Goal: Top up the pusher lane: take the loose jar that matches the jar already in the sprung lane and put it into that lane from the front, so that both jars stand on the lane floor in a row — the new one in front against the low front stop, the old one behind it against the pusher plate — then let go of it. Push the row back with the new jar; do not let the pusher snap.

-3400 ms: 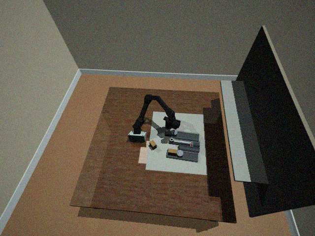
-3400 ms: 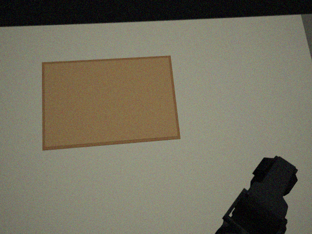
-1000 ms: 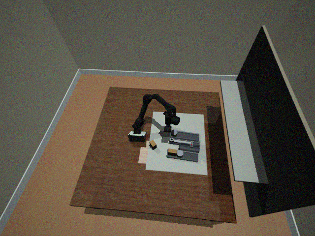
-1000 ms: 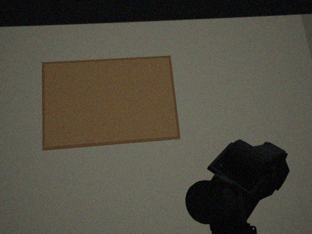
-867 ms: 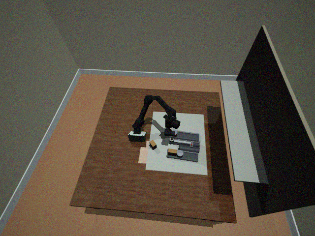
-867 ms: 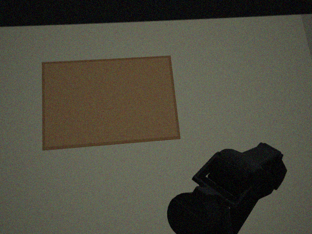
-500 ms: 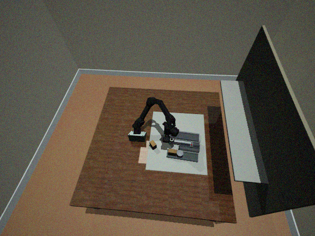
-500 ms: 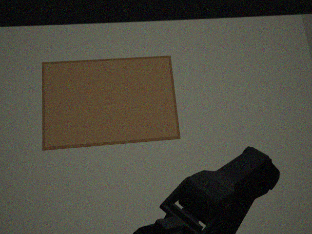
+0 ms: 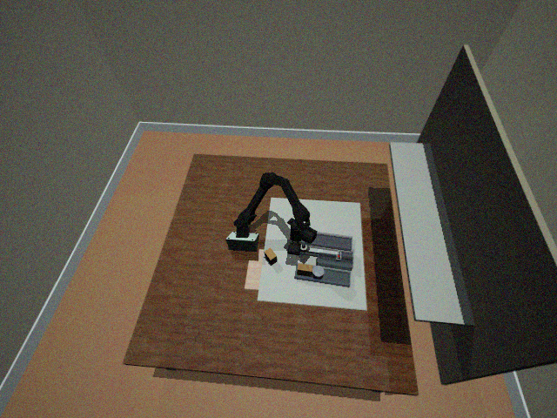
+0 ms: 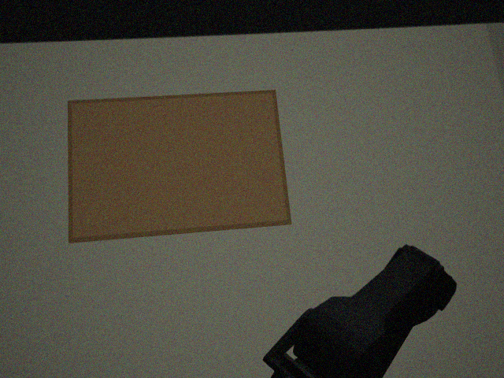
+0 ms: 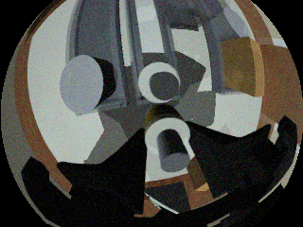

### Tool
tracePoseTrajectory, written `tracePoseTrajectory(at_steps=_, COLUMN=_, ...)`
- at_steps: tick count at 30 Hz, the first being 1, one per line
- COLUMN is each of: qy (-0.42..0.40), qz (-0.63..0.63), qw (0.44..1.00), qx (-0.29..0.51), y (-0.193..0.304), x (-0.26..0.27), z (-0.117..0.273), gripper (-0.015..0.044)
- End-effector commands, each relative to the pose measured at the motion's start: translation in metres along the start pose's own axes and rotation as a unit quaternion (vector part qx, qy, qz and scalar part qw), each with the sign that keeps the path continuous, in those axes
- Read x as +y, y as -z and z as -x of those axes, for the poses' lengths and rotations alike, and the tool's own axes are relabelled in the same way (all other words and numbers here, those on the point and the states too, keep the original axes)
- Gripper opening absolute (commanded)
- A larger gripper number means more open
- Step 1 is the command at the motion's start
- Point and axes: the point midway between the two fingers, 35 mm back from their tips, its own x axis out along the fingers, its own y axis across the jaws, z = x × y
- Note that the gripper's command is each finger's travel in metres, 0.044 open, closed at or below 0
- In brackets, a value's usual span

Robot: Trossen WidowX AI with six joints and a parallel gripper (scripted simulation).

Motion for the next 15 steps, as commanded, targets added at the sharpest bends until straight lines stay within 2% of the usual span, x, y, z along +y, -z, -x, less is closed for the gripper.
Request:
tracePoseTrajectory(at_steps=1, qy=-0.003, qz=-0.003, qw=1.0, qx=-0.001, y=-0.0019, x=0.0, z=-0.001, gripper=0.0)
tracePoseTrajectory(at_steps=15, qy=-0.003, qz=-0.003, qw=1.0, qx=-0.001, y=-0.0086, x=-0.0001, z=-0.0012, gripper=0.0)
